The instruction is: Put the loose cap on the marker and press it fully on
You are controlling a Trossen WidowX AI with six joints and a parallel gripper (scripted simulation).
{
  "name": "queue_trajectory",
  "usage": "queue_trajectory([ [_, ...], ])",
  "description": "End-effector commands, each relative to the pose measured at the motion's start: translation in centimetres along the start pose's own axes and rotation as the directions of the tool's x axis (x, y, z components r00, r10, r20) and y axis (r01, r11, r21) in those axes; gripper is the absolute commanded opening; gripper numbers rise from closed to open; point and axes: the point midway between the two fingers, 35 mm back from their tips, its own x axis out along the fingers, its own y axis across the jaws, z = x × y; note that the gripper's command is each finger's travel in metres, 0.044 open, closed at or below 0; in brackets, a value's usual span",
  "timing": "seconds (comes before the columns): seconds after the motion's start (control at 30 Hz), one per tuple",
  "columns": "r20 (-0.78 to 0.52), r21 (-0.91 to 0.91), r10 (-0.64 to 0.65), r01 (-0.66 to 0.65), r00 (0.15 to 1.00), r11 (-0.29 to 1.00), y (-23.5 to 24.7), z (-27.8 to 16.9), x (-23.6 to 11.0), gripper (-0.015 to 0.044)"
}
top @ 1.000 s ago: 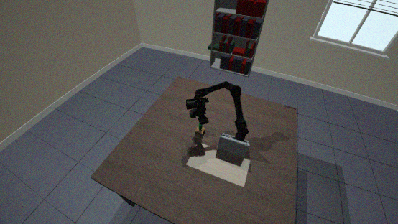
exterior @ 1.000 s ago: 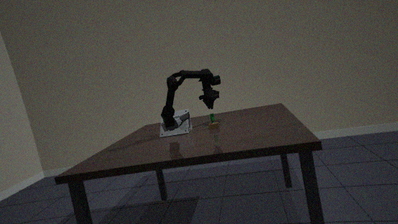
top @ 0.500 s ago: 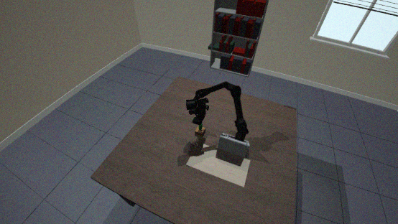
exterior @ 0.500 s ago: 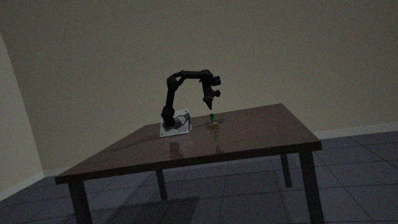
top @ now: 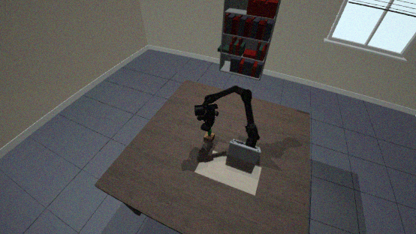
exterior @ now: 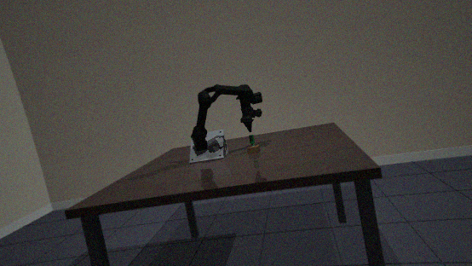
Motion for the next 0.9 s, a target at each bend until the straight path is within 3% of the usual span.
queue_trajectory([
  [0.0,0.003,-0.002,-0.003,0.003,1.000,1.000,-0.1,0.0,0.6,0.0000],
  [0.6,0.003,-0.002,-0.004,0.004,1.000,1.000,0.0,0.1,2.9,0.0000],
  [0.87,0.006,-0.011,0.000,0.000,1.000,1.000,0.1,0.2,1.6,0.0000],
])
